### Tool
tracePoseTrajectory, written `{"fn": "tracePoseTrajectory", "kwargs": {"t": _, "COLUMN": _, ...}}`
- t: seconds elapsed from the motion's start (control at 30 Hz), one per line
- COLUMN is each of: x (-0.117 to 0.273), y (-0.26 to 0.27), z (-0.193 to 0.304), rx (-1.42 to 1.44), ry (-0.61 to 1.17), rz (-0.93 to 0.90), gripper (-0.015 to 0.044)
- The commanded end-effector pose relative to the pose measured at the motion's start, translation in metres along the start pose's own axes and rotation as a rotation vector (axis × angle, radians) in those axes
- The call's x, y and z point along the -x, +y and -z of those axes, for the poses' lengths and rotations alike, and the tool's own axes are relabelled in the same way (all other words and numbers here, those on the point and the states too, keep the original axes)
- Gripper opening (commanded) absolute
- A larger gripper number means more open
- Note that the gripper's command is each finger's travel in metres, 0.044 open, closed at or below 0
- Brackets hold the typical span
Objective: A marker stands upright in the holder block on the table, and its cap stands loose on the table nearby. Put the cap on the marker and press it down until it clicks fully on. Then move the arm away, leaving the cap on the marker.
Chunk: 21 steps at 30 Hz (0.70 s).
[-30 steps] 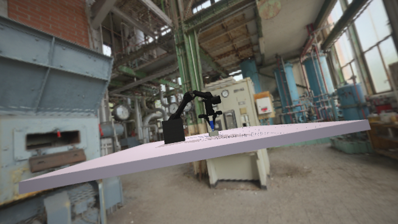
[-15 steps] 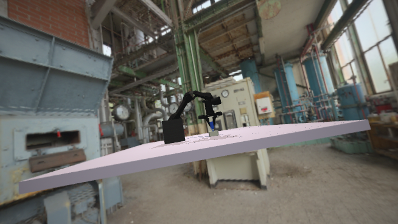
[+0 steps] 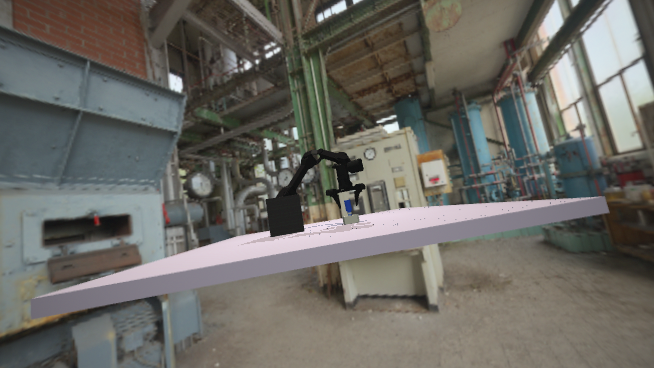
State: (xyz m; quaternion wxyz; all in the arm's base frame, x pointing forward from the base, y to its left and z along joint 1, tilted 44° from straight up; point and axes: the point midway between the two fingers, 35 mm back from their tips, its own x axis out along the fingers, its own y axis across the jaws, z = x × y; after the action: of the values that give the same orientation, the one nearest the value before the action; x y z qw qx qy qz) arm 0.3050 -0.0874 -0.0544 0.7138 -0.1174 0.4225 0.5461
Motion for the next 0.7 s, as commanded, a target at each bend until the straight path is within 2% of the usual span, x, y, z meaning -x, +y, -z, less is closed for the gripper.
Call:
{"fn": "tracePoseTrajectory", "kwargs": {"t": 0.0, "x": 0.002, "y": 0.000, "z": 0.000, "rx": 0.000, "ry": 0.000, "rz": 0.000, "gripper": 0.0440}}
{"fn": "tracePoseTrajectory", "kwargs": {"t": 0.2, "x": 0.073, "y": 0.000, "z": 0.001, "rx": -0.001, "ry": 0.003, "rz": 0.000, "gripper": 0.0440}}
{"fn": "tracePoseTrajectory", "kwargs": {"t": 0.37, "x": 0.075, "y": 0.000, "z": 0.001, "rx": -0.001, "ry": 0.003, "rz": 0.000, "gripper": 0.0440}}
{"fn": "tracePoseTrajectory", "kwargs": {"t": 0.47, "x": 0.074, "y": 0.000, "z": 0.001, "rx": -0.147, "ry": 0.002, "rz": 0.001, "gripper": 0.0361}}
{"fn": "tracePoseTrajectory", "kwargs": {"t": 0.67, "x": 0.069, "y": 0.001, "z": 0.002, "rx": -0.737, "ry": 0.000, "rz": 0.001, "gripper": 0.0204}}
